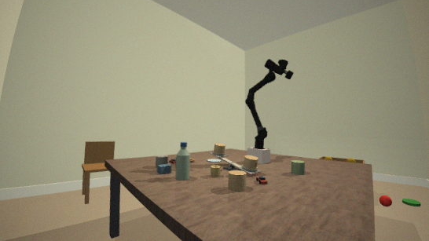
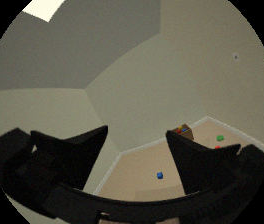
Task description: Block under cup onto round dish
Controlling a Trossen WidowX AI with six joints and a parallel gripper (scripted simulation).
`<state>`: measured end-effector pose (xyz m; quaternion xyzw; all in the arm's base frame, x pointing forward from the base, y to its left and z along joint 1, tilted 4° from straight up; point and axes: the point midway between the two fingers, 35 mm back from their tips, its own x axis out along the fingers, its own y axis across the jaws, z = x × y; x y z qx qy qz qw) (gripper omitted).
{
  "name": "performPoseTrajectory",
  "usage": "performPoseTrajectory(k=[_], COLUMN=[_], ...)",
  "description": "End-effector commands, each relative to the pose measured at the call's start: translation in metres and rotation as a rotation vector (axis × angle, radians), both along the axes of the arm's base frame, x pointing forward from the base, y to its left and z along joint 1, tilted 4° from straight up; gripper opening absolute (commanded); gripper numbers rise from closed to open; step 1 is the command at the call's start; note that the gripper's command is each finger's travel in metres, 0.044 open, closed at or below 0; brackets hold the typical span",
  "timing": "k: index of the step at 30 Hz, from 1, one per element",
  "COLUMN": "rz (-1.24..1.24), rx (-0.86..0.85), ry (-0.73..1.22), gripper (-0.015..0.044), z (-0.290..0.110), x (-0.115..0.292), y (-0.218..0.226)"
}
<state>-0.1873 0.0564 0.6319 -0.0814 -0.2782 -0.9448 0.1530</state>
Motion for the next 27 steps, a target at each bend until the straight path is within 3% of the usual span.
performPoseTrajectory(k=[1,14,27], rz=[-0.005,-0.374,-0.799], rx=[-0.001,-0.096,-0.181], ry=[0.001,0.050,0.068], gripper=[0.0426,0.0440,0.0440], z=[0.000,-0.022,-0.061], x=[0.000,0.018,0.066], y=[0.001,0.075,0.148])
